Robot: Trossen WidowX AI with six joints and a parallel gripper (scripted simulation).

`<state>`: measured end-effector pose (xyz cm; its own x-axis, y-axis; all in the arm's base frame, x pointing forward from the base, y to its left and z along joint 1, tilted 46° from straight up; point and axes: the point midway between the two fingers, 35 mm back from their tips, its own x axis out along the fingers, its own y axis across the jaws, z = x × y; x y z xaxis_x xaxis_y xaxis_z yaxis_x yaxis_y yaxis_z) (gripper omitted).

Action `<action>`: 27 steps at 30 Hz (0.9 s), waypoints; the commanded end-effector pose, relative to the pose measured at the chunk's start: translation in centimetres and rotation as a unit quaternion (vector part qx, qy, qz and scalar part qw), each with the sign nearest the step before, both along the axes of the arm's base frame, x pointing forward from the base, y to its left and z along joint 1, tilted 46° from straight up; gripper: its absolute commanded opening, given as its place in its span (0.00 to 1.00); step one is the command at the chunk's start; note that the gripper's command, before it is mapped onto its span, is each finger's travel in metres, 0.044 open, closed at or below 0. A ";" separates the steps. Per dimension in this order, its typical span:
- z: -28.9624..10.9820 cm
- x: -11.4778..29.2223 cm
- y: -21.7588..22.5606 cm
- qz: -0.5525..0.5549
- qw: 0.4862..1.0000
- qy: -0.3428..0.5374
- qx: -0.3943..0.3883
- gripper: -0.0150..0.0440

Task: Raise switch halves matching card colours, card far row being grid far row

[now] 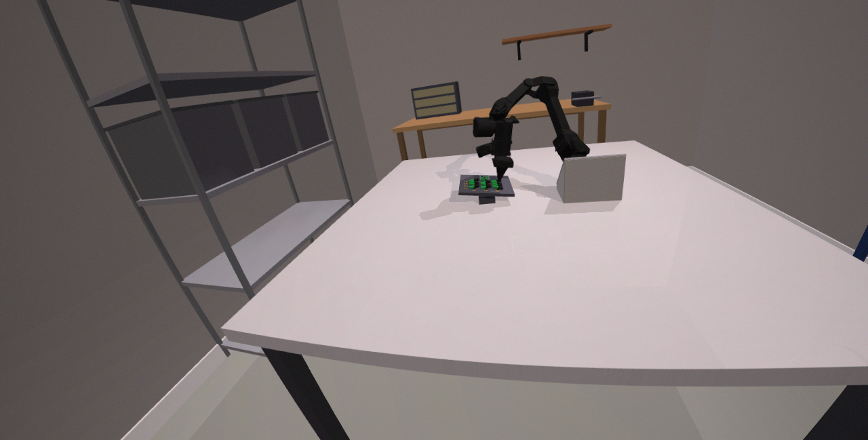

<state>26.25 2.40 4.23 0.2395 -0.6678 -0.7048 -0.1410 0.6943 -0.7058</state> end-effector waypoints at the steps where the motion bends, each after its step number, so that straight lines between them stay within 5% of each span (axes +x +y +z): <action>1: -0.1 0.1 -0.1 0.002 1.000 0.001 -0.002 0.25; 14: -0.2 0.1 -0.2 0.002 1.000 0.001 -0.002 0.25; 21: 4.2 -1.2 4.1 -0.007 1.000 0.011 -0.003 0.25; 27: 4.2 -0.7 4.8 -0.007 1.000 0.011 -0.003 0.25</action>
